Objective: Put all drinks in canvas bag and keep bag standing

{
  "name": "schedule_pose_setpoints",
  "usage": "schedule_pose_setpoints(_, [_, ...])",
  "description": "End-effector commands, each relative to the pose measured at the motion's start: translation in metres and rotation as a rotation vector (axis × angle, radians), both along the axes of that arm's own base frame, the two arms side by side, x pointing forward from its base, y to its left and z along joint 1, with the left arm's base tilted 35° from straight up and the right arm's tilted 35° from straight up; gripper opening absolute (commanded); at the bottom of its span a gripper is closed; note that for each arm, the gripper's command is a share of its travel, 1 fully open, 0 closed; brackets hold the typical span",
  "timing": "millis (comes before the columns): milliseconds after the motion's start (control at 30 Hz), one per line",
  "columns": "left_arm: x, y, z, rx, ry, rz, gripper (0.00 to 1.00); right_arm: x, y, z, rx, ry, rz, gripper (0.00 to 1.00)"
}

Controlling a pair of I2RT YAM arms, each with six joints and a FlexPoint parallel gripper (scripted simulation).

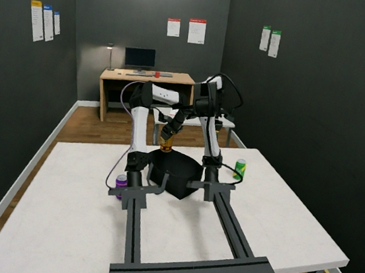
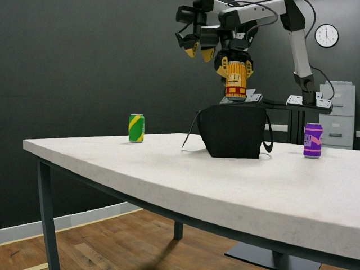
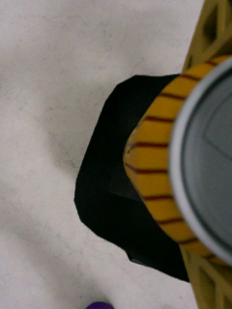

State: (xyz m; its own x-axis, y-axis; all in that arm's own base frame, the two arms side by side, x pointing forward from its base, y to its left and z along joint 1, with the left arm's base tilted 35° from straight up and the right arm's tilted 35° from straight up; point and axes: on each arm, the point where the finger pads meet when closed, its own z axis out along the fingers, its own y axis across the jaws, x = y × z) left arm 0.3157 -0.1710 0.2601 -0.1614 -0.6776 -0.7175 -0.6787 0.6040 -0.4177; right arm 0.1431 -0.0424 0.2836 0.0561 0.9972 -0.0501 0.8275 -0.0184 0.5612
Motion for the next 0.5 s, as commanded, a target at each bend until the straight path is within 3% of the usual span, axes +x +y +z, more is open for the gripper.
schedule_pose_setpoints(0, [-0.004,0.01,0.032,-0.035,-0.074,0.018,0.67,0.002,-0.001,0.011,-0.023,-0.029,0.0,1.0])
schedule_pose_setpoints(200, [0.004,0.008,0.032,-0.053,-0.092,0.013,0.67,0.002,-0.001,0.011,-0.023,-0.029,0.0,1.0])
schedule_pose_setpoints(233, [0.002,0.011,0.017,-0.018,-0.063,0.011,0.67,0.002,-0.001,0.011,-0.023,-0.029,0.0,1.0])
schedule_pose_setpoints(467, [0.007,0.01,0.01,-0.023,-0.064,0.007,0.67,0.002,-0.001,0.011,-0.023,-0.029,0.0,1.0])
